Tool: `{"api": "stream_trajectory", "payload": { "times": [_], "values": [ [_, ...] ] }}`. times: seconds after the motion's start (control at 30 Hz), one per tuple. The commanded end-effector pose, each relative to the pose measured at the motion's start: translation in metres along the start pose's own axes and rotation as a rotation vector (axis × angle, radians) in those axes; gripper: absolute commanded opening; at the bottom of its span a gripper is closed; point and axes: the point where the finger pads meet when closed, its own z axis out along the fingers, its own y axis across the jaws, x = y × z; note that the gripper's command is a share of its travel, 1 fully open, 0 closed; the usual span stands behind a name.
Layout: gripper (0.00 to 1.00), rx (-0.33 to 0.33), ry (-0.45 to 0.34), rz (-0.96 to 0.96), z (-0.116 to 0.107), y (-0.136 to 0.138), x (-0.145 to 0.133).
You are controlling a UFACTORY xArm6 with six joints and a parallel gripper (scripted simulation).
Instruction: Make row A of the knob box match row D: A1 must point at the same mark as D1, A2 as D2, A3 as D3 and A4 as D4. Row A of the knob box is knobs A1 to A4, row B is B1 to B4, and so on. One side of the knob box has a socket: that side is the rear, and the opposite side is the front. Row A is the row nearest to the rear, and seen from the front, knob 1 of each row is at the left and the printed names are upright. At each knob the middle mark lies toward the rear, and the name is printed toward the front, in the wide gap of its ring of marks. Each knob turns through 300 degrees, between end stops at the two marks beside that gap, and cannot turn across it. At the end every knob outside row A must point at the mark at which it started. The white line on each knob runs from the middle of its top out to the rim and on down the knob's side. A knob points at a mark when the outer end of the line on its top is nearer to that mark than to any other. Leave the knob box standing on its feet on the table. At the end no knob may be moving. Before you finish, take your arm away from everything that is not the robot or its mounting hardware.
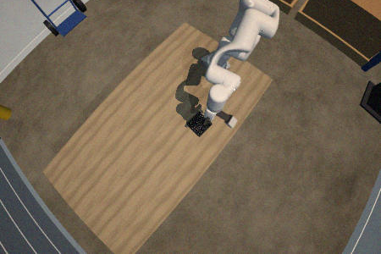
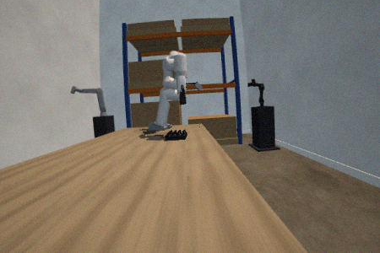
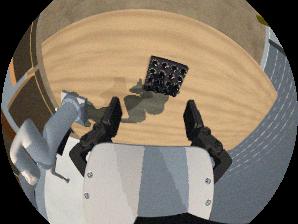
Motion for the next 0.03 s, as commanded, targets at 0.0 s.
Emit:
{"api": "stream_trajectory", "payload": {
  "times": [0.0],
  "values": [
    [1.0, -0.004, 0.001, -0.001, -0.0014, 0.0011, 0.0005]
  ]
}}
